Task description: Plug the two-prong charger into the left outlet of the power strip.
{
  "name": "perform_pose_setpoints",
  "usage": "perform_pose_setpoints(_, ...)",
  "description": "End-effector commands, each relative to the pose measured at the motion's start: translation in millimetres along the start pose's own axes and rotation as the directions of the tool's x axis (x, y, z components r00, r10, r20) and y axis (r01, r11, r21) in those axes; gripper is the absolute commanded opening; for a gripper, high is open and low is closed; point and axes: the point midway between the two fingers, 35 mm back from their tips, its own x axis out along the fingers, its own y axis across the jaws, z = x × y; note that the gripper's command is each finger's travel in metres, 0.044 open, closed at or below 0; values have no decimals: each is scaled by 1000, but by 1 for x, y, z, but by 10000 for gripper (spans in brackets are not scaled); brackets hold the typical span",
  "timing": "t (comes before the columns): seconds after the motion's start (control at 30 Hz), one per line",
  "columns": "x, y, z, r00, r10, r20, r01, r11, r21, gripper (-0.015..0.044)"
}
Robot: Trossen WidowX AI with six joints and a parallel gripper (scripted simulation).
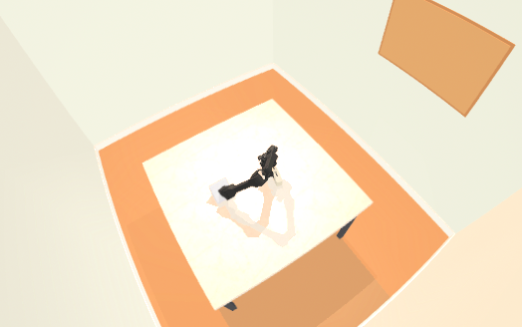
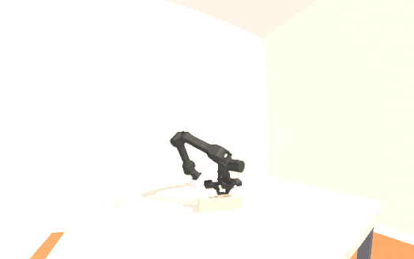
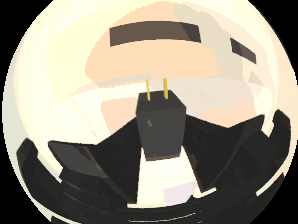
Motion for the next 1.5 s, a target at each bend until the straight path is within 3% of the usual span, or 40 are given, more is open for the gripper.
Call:
perform_pose_setpoints(0.0, 0, 0, 0, 1000, 0, 0, 0, 1000, 0, 0)
perform_pose_setpoints(1.47, -1, -1, 7, 1000, -3, 4, 3, 1000, -3, 0)
